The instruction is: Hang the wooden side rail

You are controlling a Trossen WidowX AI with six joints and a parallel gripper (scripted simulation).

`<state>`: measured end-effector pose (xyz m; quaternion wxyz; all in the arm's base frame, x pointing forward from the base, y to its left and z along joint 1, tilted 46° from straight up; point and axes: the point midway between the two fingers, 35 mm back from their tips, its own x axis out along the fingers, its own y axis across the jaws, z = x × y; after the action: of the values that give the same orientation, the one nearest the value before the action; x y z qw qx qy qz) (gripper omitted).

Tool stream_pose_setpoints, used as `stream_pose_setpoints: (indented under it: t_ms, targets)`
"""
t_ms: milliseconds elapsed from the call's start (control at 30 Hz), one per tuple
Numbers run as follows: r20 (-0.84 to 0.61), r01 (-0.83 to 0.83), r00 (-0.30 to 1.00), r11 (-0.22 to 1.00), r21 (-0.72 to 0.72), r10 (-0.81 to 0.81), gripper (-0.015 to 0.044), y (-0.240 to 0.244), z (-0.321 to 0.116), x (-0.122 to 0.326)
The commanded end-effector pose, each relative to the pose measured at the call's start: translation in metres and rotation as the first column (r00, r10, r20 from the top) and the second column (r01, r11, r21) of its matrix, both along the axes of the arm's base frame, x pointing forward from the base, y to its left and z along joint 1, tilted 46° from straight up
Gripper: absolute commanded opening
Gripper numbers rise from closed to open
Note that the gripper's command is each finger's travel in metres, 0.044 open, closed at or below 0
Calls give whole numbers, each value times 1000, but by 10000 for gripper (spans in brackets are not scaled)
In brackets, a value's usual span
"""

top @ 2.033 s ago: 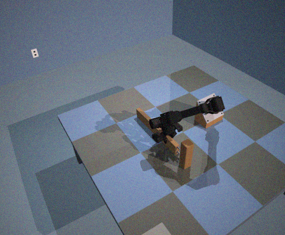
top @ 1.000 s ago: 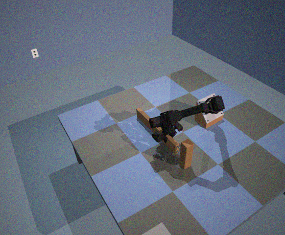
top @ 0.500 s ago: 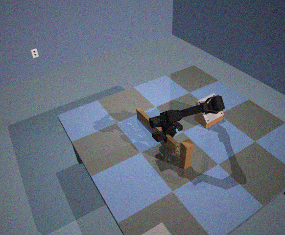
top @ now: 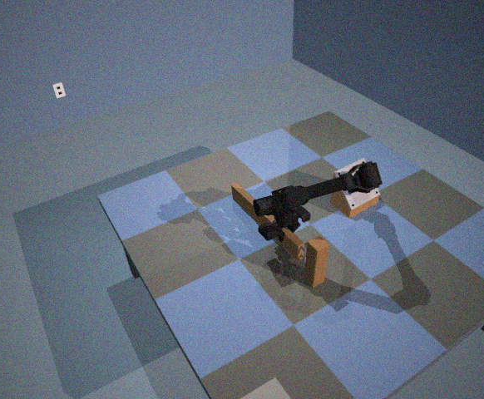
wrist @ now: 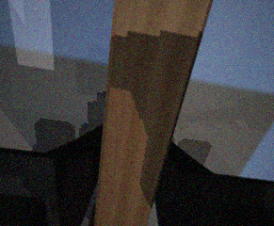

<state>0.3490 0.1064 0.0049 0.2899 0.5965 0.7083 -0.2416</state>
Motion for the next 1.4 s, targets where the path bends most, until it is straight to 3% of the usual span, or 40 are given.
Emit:
stream_pose_setpoints:
  t_ms: [0, 1367]
  targets:
    - [15, 9, 1000, 1000, -4, -9, 0, -6, 3, 4]
    - [15, 9, 1000, 1000, -5, -9, 0, -10, 8, 5]
